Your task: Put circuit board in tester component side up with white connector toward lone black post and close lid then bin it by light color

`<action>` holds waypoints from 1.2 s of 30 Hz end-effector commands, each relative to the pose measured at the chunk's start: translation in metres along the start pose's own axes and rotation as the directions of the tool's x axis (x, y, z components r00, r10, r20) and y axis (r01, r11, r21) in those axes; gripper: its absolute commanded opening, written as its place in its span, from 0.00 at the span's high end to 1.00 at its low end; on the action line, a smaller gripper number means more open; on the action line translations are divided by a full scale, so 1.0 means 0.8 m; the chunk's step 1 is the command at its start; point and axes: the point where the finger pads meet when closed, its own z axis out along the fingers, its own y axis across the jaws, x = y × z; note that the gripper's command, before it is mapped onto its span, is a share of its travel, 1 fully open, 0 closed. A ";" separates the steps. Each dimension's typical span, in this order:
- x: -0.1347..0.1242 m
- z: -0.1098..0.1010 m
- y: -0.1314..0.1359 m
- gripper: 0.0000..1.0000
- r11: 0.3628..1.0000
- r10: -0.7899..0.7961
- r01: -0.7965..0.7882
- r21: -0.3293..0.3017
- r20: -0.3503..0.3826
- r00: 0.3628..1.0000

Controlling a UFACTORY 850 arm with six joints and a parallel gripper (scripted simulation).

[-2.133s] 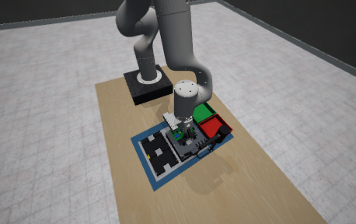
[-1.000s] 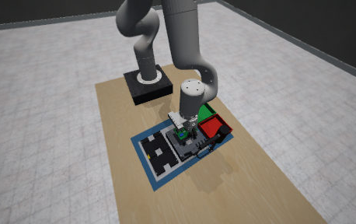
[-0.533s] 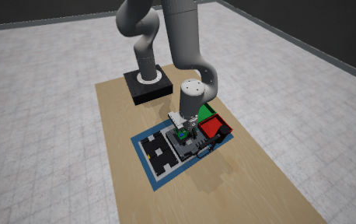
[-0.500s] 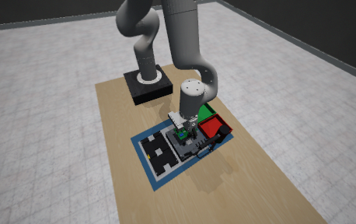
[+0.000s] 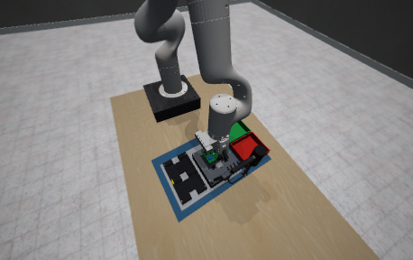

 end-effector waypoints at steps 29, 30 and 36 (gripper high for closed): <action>0.000 0.044 -0.001 0.21 1.000 0.000 0.000 0.002 0.000 1.000; 0.000 0.044 -0.001 0.21 1.000 0.000 0.000 0.002 0.000 1.000; 0.000 0.044 -0.001 0.21 1.000 0.000 0.000 0.002 0.000 1.000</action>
